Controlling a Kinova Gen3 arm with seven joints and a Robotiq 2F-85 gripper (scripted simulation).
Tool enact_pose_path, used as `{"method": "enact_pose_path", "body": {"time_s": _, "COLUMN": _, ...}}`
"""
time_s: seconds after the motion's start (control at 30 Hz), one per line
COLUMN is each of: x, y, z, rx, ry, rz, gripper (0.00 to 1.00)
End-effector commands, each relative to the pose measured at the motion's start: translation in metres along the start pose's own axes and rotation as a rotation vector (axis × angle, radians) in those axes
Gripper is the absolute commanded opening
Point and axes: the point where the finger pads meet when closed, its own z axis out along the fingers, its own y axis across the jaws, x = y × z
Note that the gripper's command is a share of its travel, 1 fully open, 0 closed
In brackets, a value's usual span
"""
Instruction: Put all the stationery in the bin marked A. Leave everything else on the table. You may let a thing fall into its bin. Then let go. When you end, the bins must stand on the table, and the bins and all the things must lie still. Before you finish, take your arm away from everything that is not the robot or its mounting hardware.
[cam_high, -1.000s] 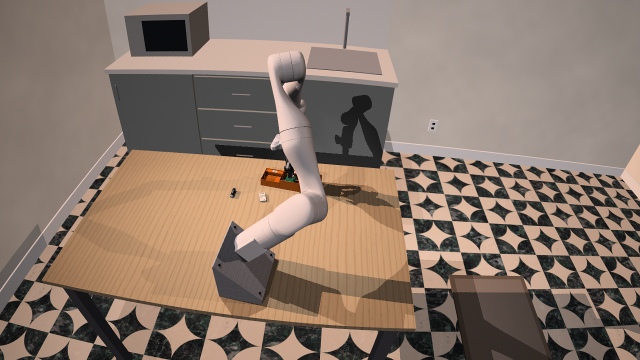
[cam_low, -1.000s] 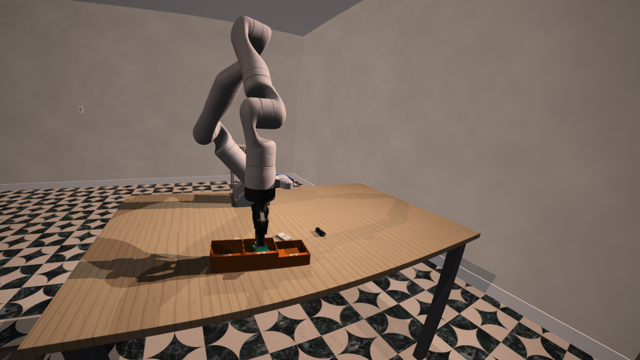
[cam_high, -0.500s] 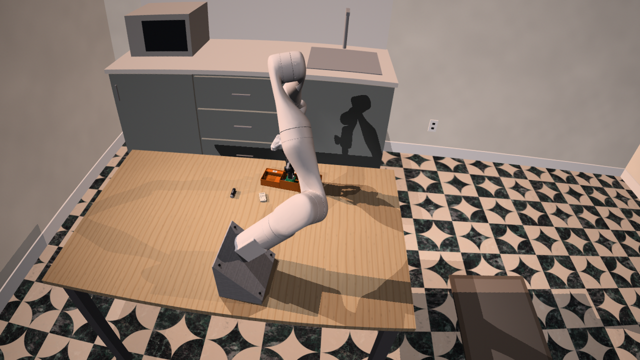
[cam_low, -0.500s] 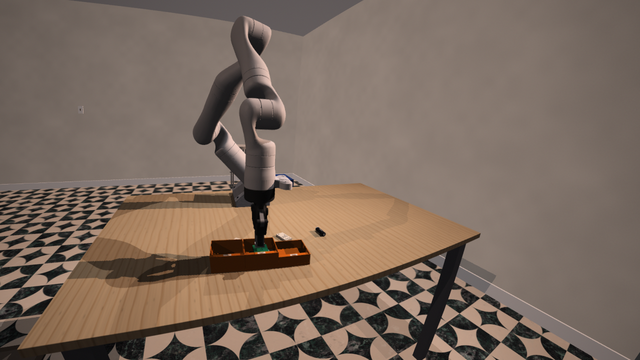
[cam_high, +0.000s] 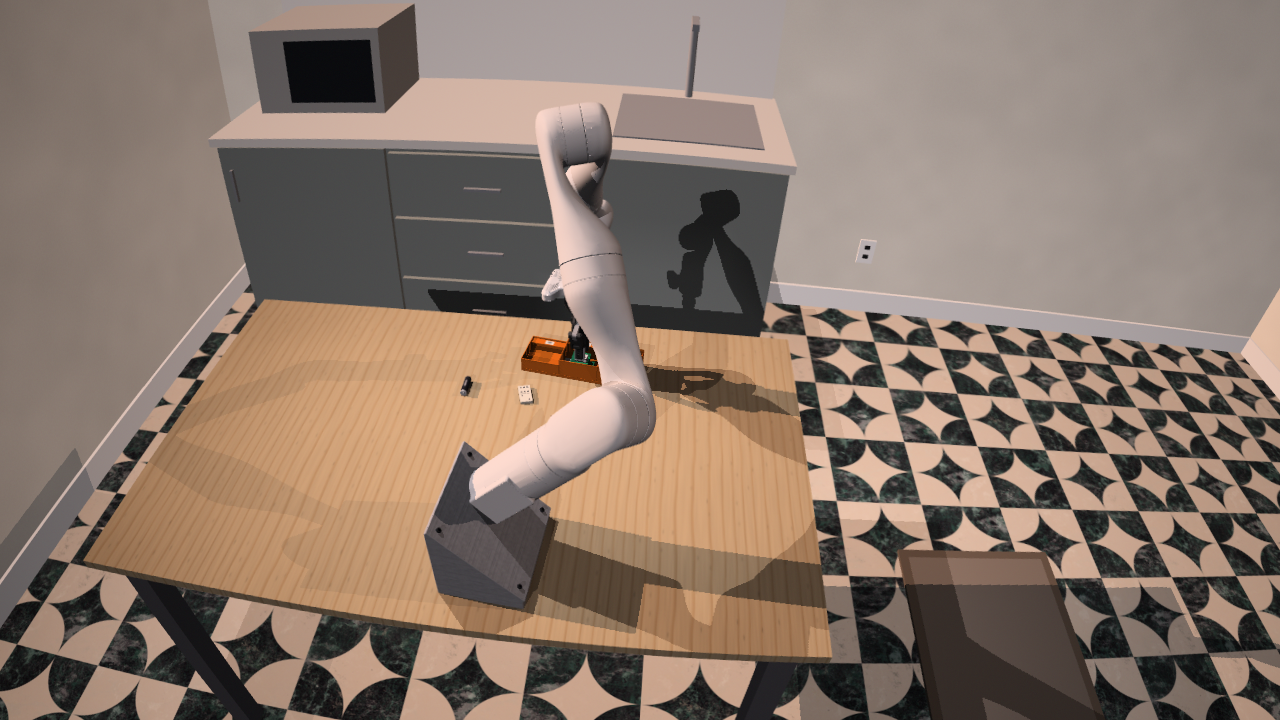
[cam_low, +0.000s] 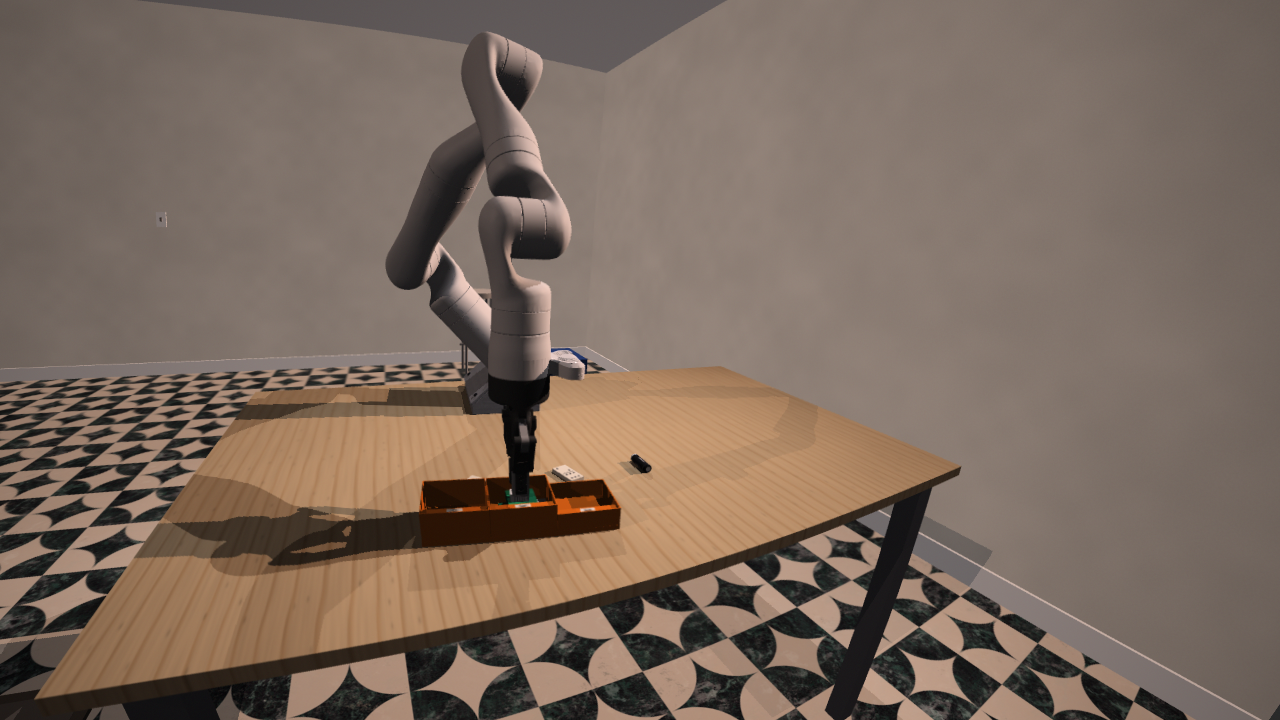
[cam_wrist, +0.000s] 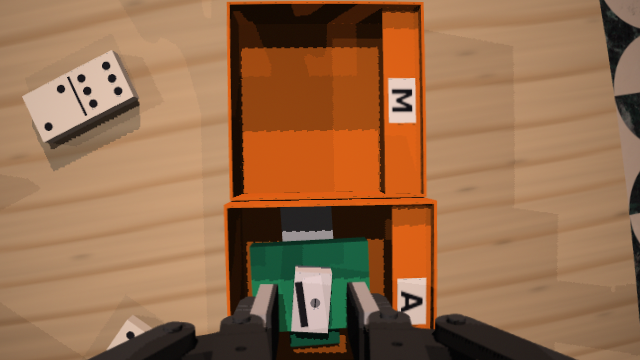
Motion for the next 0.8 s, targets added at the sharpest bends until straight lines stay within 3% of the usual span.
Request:
{"method": "enact_pose_path", "body": {"time_s": 0.0, "x": 0.0, "y": 0.0, "z": 0.001, "rx": 0.0, "ry": -0.001, "rz": -0.002, "gripper": 0.3}}
{"method": "enact_pose_path", "body": {"time_s": 0.23, "x": -0.002, "y": 0.001, "z": -0.03, "rx": -0.002, "ry": -0.004, "rz": 0.003, "gripper": 0.3}}
{"method": "enact_pose_path", "body": {"time_s": 0.77, "x": 0.0, "y": 0.0, "z": -0.028, "rx": 0.0, "ry": -0.001, "rz": -0.002, "gripper": 0.3}}
